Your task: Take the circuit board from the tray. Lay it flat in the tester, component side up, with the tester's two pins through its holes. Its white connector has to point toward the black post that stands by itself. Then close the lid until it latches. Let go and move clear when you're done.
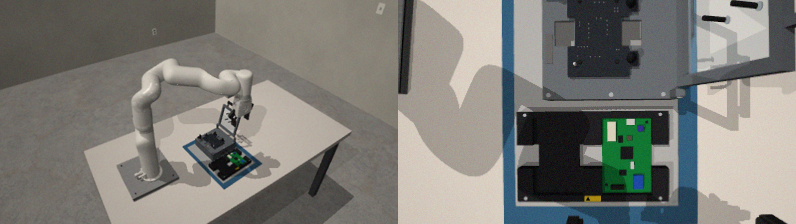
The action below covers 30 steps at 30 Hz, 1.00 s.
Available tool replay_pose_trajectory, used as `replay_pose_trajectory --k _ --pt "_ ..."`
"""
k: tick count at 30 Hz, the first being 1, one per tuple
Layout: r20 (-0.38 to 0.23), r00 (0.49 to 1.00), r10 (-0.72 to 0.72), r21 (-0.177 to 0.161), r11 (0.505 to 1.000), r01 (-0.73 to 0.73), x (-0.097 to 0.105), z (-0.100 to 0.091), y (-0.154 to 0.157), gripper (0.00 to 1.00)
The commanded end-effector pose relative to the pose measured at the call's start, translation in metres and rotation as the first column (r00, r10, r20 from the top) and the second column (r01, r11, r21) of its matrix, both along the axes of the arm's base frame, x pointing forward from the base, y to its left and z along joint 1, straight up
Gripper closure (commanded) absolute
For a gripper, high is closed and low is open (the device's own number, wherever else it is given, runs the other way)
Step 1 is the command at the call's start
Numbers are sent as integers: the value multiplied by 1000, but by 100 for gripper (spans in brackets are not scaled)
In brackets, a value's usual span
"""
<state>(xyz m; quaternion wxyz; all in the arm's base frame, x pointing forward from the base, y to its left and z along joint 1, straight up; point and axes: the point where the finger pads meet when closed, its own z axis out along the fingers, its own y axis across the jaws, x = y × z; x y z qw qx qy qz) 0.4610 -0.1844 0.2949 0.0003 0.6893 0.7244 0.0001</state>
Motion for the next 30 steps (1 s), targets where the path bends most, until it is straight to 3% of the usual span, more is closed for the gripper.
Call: replay_pose_trajectory --k 1,6,11,17,19,23,30 --pt "4 1000 0 -2 1000 0 1 1 0 0" --pt "4 1000 0 -1 1000 0 2 -5 -2 0" --pt "4 1000 0 -1 1000 0 5 -26 -8 0" --pt "4 1000 0 -2 1000 0 13 -73 -20 0" --pt "4 1000 0 -2 1000 0 13 -73 -20 0" --pt "4 1000 0 -2 1000 0 20 -112 -30 0" --pt "4 1000 0 -2 1000 0 29 -164 -44 0"
